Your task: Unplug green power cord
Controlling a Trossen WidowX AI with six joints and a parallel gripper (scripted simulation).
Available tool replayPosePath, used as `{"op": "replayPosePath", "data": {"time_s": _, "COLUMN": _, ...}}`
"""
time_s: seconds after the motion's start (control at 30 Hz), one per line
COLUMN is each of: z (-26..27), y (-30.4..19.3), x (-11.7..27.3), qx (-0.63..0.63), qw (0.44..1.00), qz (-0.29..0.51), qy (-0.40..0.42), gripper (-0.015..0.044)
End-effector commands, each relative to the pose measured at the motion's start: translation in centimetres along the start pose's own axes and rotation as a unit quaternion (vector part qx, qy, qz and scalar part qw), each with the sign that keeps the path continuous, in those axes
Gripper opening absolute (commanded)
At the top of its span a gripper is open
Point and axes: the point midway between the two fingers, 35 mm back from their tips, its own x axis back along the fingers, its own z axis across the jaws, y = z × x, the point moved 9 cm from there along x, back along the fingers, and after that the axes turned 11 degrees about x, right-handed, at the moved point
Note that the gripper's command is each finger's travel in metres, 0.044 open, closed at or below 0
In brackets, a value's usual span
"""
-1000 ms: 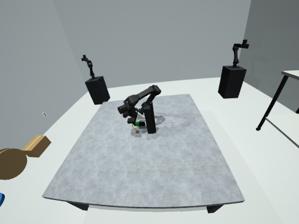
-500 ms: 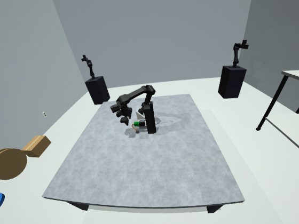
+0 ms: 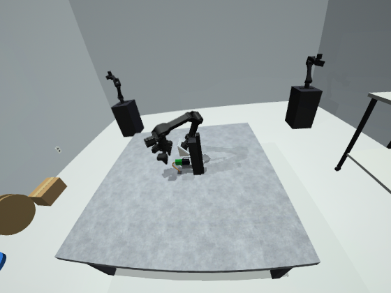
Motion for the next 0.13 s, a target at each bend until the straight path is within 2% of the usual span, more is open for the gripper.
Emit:
{"op": "replayPosePath", "data": {"time_s": 0.0, "z": 0.04, "y": 0.04, "x": 0.14, "qx": 0.004, "qw": 1.000, "qz": -0.002, "qy": -0.001, "gripper": 0.0440}}
{"op": "replayPosePath", "data": {"time_s": 0.1, "z": 0.04, "y": 0.04, "x": 0.14, "qx": 0.004, "qw": 1.000, "qz": -0.002, "qy": -0.001, "gripper": 0.0440}}
